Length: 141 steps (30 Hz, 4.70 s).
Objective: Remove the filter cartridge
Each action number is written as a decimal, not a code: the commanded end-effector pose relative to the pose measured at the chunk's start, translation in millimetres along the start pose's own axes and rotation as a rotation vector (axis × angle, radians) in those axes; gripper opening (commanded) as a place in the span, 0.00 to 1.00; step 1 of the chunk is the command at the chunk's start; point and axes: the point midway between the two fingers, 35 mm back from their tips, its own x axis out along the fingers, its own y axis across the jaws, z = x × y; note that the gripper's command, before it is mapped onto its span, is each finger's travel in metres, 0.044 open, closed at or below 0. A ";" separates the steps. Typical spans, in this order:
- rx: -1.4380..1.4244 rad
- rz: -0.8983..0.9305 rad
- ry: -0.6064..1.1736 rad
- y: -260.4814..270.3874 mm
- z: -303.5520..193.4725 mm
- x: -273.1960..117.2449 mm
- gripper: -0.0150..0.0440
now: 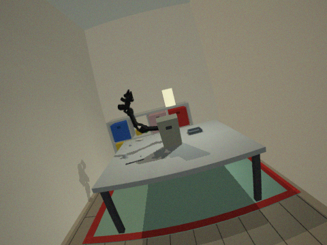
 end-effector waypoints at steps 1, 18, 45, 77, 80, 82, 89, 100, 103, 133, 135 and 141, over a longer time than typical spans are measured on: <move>-0.004 -0.005 0.001 0.4 -1.8 0.6 0.89; -0.328 -0.567 0.120 -80.2 -152.9 75.7 0.44; -0.356 -1.939 0.086 -423.4 -245.6 -83.3 0.44; -0.343 -1.943 0.091 -454.6 -241.7 -93.6 0.44; -0.344 -1.943 0.090 -459.0 -240.4 -95.3 0.44; -0.345 -1.942 0.089 -461.8 -239.3 -96.5 0.44; -0.353 -1.939 0.085 -471.3 -234.9 -100.9 0.44; -0.357 -1.938 0.083 -474.2 -231.8 -102.3 0.44; -0.357 -1.938 0.083 -474.3 -231.9 -102.1 0.44; -0.357 -1.938 0.083 -477.5 -233.3 -103.2 0.44; -0.357 -1.938 0.083 -477.5 -233.4 -103.2 0.44; -0.357 -1.938 0.083 -477.6 -233.5 -103.1 0.44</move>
